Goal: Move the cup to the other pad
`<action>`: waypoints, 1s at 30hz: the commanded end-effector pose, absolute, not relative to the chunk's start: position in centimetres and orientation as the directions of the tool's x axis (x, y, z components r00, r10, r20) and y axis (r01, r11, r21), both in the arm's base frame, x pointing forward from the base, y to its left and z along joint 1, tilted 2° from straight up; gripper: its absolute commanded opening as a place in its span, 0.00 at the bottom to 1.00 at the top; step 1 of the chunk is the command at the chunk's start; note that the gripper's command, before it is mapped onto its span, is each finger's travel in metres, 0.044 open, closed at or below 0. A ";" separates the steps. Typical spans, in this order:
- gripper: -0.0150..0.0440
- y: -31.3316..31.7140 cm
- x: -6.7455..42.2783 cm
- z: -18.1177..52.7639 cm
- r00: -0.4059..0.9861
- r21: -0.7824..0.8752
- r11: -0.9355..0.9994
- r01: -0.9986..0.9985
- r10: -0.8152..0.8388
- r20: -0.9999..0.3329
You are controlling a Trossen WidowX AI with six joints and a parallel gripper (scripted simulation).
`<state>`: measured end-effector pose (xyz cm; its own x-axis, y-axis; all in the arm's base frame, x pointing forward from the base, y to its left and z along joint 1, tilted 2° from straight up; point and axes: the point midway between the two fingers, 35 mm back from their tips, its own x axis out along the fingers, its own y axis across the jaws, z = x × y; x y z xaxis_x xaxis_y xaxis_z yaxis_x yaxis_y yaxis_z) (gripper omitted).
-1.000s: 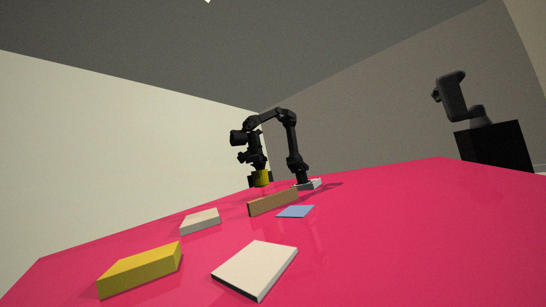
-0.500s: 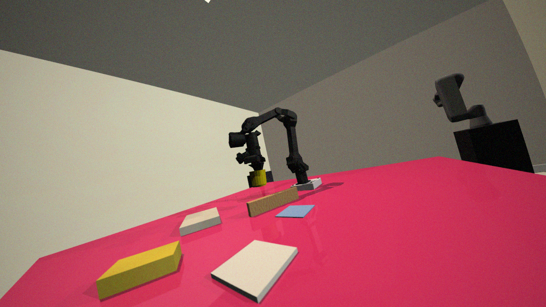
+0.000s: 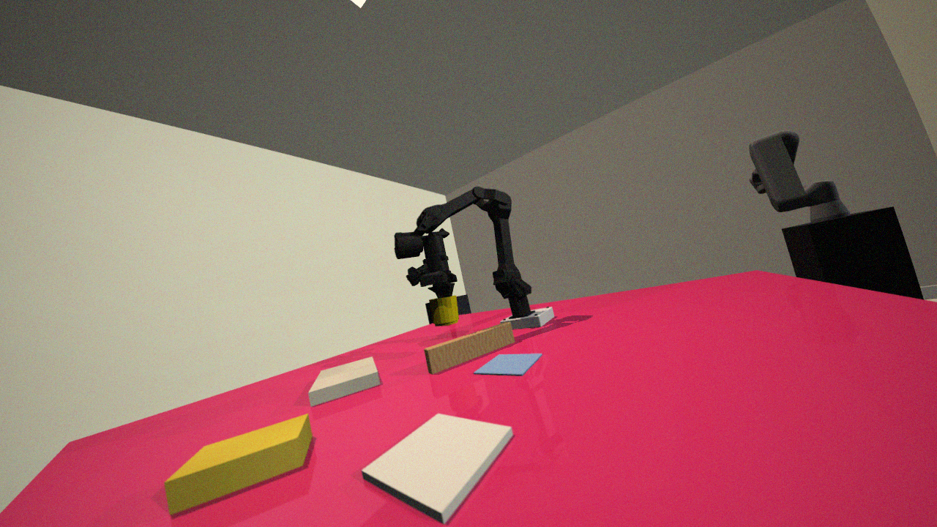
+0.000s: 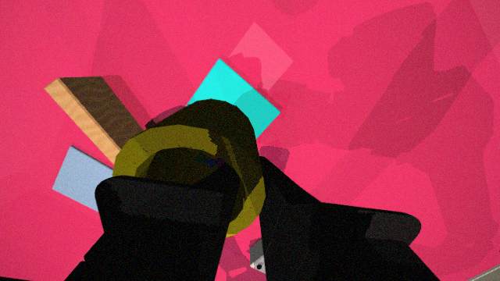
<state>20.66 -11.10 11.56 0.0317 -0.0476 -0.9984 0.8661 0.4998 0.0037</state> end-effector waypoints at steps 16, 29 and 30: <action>0.25 -11.4 20.7 9.2 0.032 0.006 0.505 0.863 -0.043 -0.999; 0.25 -11.5 20.7 7.5 0.032 0.006 0.505 0.863 -0.043 -0.999; 0.25 -11.5 20.7 7.4 0.032 0.006 0.505 0.863 -0.044 -0.999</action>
